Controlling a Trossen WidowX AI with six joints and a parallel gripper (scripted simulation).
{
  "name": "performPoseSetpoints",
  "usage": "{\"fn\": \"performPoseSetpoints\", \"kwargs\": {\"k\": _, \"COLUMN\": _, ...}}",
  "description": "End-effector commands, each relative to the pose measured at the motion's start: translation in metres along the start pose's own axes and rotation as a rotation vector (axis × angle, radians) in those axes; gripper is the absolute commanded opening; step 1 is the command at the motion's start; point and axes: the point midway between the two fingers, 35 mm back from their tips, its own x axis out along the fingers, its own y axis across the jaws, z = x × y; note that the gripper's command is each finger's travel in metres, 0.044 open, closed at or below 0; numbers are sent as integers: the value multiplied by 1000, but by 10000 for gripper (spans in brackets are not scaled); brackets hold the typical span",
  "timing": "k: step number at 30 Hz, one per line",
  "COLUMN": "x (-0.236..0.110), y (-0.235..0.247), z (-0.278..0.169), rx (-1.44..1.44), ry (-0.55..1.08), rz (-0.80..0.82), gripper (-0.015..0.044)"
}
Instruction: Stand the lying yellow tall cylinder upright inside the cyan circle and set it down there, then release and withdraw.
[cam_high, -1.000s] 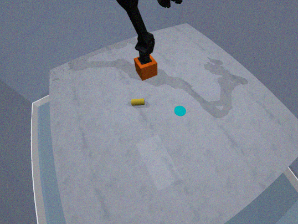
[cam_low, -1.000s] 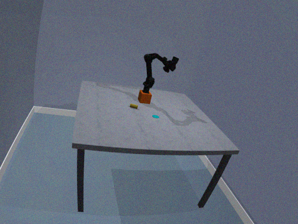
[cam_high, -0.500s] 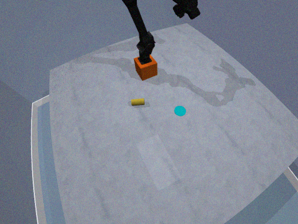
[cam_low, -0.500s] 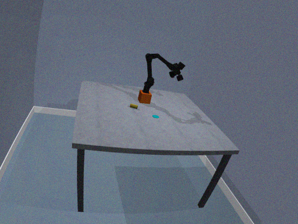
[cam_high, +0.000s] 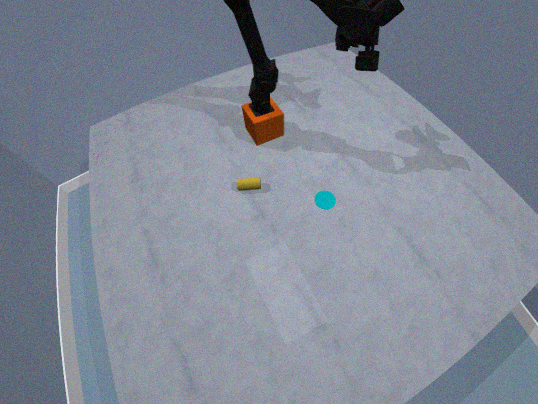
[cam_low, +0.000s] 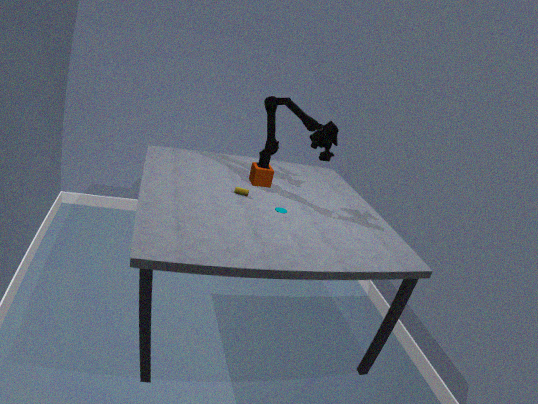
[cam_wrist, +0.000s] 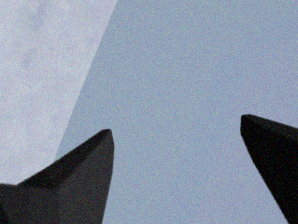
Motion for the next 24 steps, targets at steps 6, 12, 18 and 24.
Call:
{"fn": "performPoseSetpoints", "kwargs": {"k": 6, "x": -61, "y": 82, "z": -49, "rx": 364, "ry": 258, "rz": 233, "gripper": 309}}
{"fn": "performPoseSetpoints", "kwargs": {"k": 12, "x": -111, "y": 133, "z": -60, "rx": 605, "ry": 422, "rz": 357, "gripper": 309}}
{"fn": "performPoseSetpoints", "kwargs": {"k": 18, "x": -164, "y": 178, "z": -56, "rx": 854, "ry": 584, "rz": 464, "gripper": 309}}
{"fn": "performPoseSetpoints", "kwargs": {"k": 24, "x": -217, "y": 217, "z": -37, "rx": 1108, "ry": 744, "rz": 554, "gripper": 309}}
